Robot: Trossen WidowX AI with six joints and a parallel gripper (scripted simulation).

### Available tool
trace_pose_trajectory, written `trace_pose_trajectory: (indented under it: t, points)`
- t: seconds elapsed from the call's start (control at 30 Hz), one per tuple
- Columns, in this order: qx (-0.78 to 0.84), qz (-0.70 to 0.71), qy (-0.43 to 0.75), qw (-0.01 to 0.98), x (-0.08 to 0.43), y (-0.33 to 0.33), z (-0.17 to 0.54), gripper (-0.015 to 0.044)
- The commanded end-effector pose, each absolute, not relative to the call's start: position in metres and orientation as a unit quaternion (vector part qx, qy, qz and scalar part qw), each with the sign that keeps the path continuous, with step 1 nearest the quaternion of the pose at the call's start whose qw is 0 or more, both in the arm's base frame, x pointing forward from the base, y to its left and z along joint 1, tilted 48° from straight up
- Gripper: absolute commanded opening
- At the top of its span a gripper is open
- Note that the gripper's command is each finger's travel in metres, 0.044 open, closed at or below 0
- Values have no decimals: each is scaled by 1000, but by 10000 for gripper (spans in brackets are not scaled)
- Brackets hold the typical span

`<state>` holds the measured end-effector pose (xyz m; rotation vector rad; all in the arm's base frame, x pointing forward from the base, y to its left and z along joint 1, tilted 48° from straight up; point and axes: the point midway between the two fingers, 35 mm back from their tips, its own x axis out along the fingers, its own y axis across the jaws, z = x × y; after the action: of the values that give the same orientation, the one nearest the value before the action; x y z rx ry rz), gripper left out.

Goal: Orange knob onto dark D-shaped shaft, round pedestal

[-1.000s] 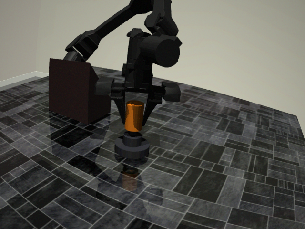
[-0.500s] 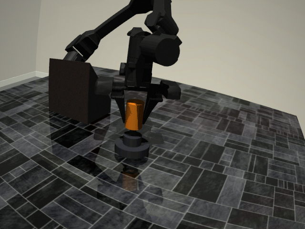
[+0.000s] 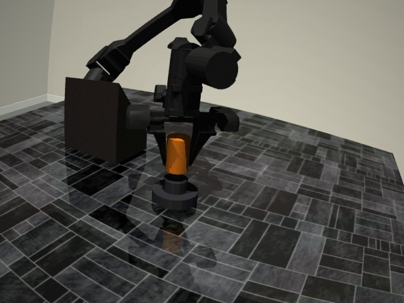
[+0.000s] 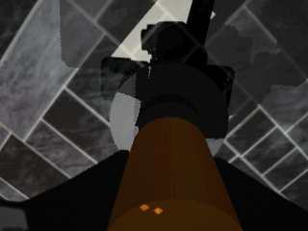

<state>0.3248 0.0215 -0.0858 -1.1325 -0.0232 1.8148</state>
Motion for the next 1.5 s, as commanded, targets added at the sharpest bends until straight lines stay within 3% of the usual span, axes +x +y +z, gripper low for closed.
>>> trace_pose_trajectory:
  t: [0.0, 0.33, 0.57, 1.27, 1.47]
  points:
    - [-466, 743, -13, 480, 325, 22, -85, 0]
    - [-469, 743, -16, 478, 324, 21, -80, 0]
    - [-514, 737, -91, 428, 325, 21, -80, 0]
    - [-514, 737, -91, 428, 325, 19, -81, 0]
    - [-473, 743, -24, 473, 326, 19, -81, 0]
